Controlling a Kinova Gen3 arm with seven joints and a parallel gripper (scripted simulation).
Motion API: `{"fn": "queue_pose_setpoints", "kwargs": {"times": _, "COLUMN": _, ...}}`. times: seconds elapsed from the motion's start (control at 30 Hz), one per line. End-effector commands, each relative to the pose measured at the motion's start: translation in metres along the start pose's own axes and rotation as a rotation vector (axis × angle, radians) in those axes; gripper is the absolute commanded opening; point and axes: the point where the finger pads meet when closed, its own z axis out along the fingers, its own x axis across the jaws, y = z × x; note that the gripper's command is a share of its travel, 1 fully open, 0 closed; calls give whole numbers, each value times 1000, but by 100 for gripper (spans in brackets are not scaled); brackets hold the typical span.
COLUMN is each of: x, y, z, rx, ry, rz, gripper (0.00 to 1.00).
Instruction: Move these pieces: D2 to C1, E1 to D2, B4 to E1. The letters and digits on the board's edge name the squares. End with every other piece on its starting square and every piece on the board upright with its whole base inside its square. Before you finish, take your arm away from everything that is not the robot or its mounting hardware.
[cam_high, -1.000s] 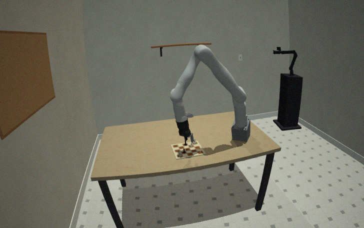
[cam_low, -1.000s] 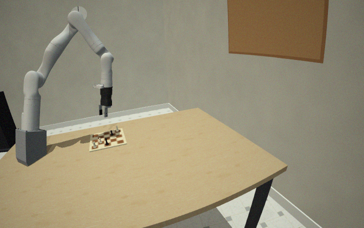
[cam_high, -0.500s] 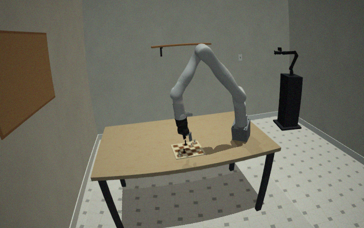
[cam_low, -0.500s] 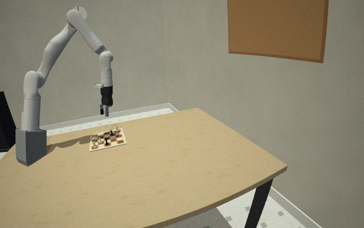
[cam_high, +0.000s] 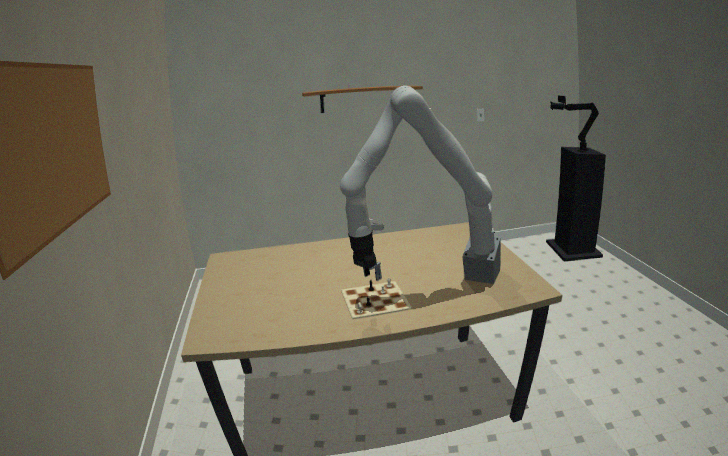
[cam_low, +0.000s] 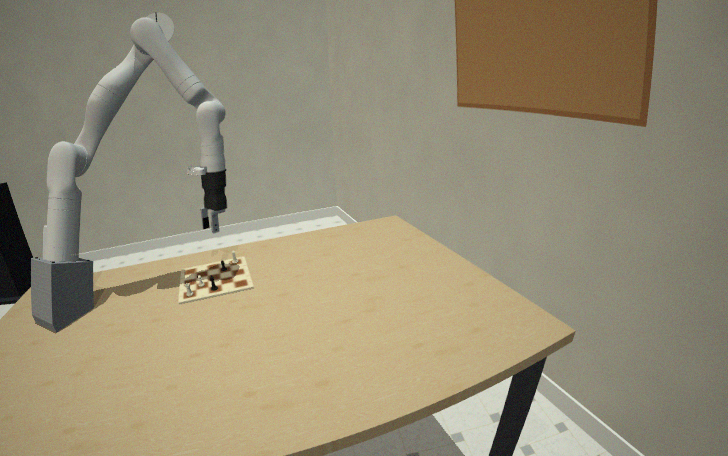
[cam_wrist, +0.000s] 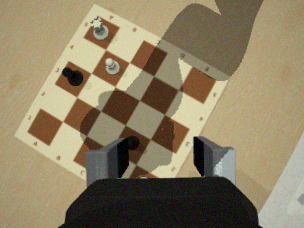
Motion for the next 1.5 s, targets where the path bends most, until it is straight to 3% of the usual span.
{"fn": "queue_pose_setpoints", "kwargs": {"times": 0.0, "x": -6, "y": -1, "z": -4, "rx": -14, "ry": -8, "rz": 17, "gripper": 100}}
{"fn": "queue_pose_setpoints", "kwargs": {"times": 1.47, "x": -29, "y": -2, "z": -14, "rx": -77, "ry": -36, "rz": 89, "gripper": 100}}
